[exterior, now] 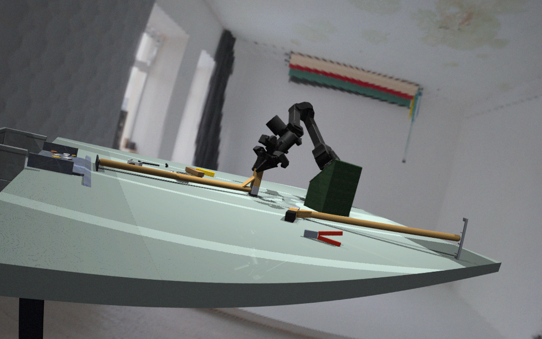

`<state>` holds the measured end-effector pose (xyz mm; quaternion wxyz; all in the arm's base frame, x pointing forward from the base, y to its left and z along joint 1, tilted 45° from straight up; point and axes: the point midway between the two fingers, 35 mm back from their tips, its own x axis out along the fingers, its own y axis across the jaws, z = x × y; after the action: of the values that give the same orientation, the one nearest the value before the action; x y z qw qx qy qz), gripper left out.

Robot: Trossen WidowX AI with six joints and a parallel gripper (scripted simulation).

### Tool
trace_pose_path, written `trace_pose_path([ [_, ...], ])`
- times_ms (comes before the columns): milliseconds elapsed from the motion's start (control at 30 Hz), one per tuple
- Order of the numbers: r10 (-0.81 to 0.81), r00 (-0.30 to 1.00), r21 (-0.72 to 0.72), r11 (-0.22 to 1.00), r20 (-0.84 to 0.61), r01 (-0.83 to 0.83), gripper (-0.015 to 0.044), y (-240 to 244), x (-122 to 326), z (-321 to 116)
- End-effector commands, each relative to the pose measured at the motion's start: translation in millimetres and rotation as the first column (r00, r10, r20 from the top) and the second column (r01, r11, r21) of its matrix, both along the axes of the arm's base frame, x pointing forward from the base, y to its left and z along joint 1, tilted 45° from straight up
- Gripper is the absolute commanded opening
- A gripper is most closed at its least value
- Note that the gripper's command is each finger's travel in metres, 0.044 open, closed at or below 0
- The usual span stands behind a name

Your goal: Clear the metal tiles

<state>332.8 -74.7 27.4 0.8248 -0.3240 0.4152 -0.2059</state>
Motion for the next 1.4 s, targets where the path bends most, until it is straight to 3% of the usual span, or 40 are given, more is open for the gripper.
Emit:
trace_pose_path([
  [0, 0.007, 1.000, 0.001, 1.000, 0.012, -0.007, 0.0000, 0.7, 10.1, 2.3],
  [1367, 0.008, 1.000, -0.001, 1.000, 0.016, -0.008, 0.0000, -10.4, 67.3, 6.2],
])
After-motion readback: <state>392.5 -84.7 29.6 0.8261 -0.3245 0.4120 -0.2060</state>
